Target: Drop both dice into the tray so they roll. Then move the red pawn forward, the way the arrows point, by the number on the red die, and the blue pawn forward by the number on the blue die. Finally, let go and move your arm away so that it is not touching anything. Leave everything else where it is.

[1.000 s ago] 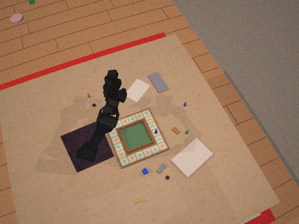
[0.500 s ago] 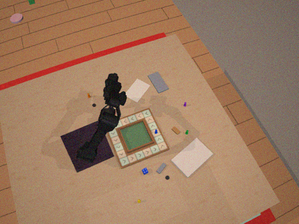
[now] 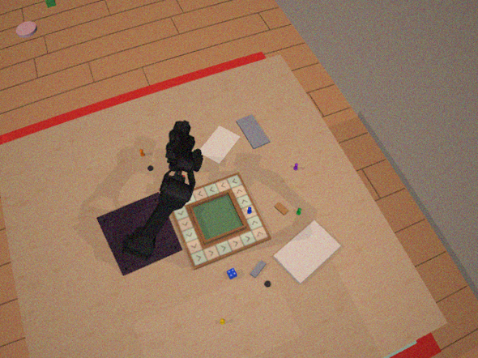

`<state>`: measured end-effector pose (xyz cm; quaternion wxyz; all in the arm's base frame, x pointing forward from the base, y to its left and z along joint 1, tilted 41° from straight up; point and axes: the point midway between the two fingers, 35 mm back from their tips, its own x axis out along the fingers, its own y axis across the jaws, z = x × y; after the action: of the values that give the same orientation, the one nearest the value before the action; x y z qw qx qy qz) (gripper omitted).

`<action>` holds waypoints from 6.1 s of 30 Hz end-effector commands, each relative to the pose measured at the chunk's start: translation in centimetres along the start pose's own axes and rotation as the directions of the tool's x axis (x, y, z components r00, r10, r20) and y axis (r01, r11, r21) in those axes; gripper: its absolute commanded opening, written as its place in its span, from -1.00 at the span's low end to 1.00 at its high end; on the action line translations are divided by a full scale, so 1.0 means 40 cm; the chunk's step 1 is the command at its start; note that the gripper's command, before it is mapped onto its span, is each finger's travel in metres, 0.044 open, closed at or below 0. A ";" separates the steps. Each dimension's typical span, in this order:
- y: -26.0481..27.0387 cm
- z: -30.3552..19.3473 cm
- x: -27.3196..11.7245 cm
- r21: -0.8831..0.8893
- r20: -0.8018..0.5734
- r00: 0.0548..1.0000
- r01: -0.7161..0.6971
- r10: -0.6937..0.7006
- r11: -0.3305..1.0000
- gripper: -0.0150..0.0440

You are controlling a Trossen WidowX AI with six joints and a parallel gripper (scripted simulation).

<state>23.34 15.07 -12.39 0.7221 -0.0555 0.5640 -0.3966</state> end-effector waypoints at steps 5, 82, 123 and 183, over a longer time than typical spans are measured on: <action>-0.009 -0.002 0.038 -0.006 0.001 1.000 0.011 -0.011 1.000 0.44; -0.135 0.188 -0.239 -0.803 -0.015 1.000 -0.018 0.010 0.595 -0.49; -0.353 0.383 -0.169 -0.885 0.006 1.000 -0.004 -0.020 -0.466 -0.49; -0.410 0.413 -0.237 -0.877 -0.356 0.681 -0.006 0.640 -0.481 -0.49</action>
<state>28.72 3.91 9.49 0.5447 -0.4803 0.4504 0.5193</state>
